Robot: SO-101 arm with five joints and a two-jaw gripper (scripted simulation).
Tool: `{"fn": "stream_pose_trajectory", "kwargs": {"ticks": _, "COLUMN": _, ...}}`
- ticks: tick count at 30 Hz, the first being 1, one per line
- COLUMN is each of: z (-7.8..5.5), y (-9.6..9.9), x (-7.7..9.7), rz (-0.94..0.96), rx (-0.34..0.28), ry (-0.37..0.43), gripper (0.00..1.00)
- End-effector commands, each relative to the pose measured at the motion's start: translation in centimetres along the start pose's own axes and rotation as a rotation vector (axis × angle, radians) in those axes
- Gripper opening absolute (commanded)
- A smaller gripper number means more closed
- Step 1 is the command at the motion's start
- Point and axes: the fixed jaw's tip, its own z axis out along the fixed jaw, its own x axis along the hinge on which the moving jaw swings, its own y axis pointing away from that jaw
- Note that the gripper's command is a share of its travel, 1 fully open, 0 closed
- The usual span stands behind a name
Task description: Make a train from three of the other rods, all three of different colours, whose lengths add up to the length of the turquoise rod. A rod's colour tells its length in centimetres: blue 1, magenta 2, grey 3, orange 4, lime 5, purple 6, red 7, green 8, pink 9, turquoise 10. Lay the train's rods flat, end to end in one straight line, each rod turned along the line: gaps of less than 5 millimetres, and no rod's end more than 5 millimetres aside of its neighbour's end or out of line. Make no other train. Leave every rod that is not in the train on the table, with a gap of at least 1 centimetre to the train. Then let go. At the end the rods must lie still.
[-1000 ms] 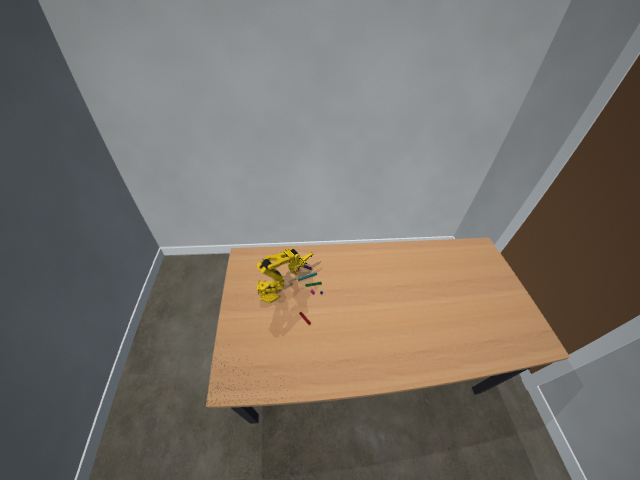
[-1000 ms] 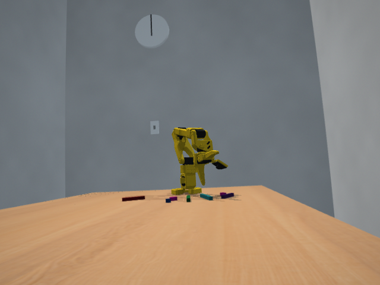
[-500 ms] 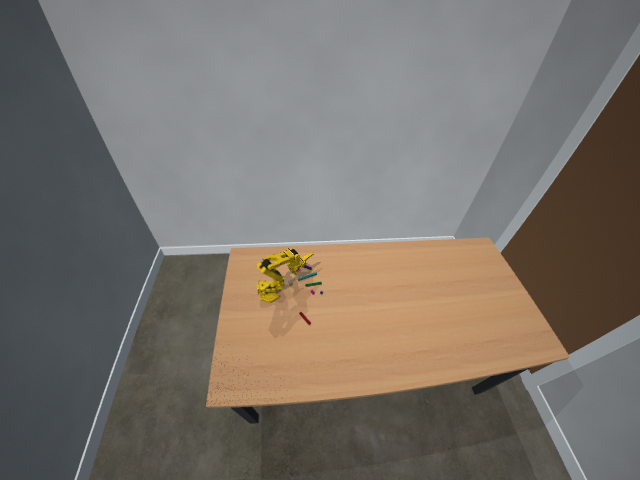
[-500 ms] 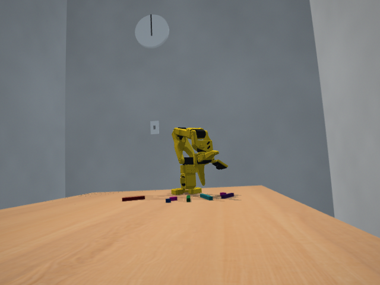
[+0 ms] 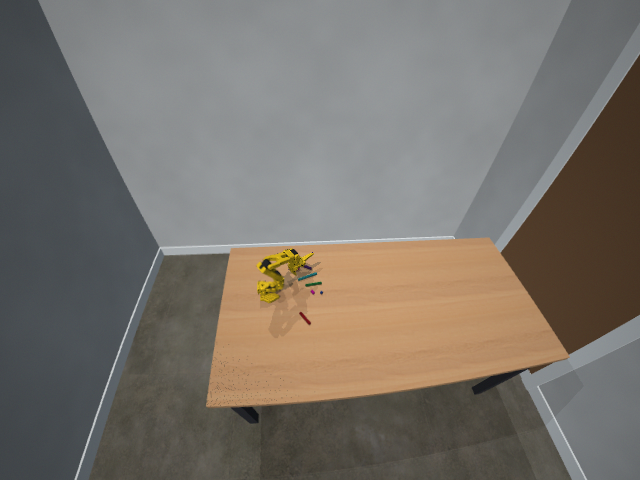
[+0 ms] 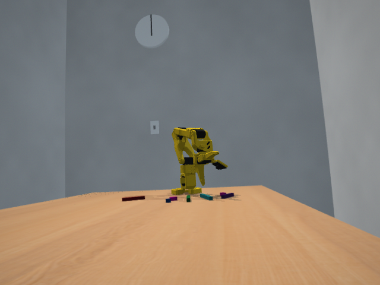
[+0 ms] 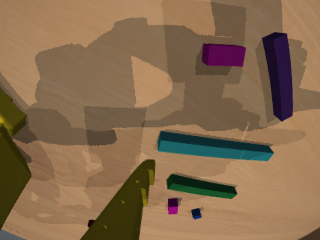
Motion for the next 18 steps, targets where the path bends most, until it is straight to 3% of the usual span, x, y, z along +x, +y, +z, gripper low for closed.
{"fn": "stream_pose_trajectory", "kwargs": {"ticks": 1, "z": -0.8, "y": -1.2, "x": -0.1, "rz": 0.009, "rx": 0.077, "ry": -0.005, "gripper": 1.00}}
{"fn": "stream_pose_trajectory", "kwargs": {"ticks": 10, "z": -1.3, "y": -2.0, "x": -0.1, "rz": 0.019, "rx": 0.122, "ry": -0.008, "gripper": 1.00}}
{"fn": "stream_pose_trajectory", "kwargs": {"ticks": 11, "z": -0.4, "y": -0.7, "x": -0.1, "rz": 0.011, "rx": 0.041, "ry": -0.003, "gripper": 1.00}}
{"fn": "stream_pose_trajectory", "kwargs": {"ticks": 18, "z": -0.8, "y": -1.1, "x": -0.1, "rz": 0.001, "rx": 0.067, "ry": -0.004, "gripper": 1.00}}
